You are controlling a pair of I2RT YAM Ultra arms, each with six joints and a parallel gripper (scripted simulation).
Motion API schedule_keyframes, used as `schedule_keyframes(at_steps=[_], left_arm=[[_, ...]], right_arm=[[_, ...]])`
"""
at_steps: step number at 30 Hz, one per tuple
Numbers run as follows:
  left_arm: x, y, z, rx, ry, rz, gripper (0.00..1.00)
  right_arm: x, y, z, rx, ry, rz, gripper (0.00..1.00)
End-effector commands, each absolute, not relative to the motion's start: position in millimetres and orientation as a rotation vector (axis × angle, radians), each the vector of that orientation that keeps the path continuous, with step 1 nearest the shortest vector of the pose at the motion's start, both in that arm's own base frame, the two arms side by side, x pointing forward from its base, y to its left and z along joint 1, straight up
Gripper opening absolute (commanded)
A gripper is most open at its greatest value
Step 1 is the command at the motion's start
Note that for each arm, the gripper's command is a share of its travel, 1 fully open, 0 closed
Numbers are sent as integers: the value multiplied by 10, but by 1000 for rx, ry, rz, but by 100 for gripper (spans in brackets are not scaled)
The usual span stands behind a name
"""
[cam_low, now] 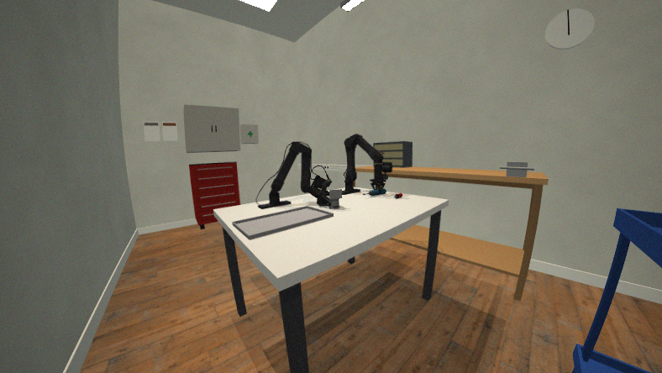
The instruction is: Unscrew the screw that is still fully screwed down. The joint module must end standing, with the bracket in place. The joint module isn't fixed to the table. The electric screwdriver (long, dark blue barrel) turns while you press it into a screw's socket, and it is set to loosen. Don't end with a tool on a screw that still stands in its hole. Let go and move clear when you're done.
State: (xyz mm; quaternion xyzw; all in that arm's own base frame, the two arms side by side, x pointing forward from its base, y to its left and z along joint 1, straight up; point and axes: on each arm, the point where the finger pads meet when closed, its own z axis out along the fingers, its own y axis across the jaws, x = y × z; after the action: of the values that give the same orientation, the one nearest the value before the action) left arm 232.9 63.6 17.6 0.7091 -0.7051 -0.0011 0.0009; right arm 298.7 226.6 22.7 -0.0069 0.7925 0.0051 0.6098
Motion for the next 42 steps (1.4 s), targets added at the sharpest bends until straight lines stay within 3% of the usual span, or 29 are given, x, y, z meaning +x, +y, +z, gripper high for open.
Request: schedule_keyframes(at_steps=[1,14,15,31,32,42], left_arm=[[2364,623,165,2223,-2238,17,42],[2370,641,187,2233,-2228,12,42],[2370,641,187,2233,-2228,12,49],[2370,641,187,2233,-2228,12,49],[2370,641,187,2233,-2228,12,57],[2370,641,187,2233,-2228,12,57]], right_arm=[[3004,2284,277,0,1817,28,59],[3004,2284,277,0,1817,28,59],[3004,2284,277,0,1817,28,59],[3004,2284,277,0,1817,28,59],[3004,2284,277,0,1817,28,59],[3004,2284,277,0,1817,28,59]])
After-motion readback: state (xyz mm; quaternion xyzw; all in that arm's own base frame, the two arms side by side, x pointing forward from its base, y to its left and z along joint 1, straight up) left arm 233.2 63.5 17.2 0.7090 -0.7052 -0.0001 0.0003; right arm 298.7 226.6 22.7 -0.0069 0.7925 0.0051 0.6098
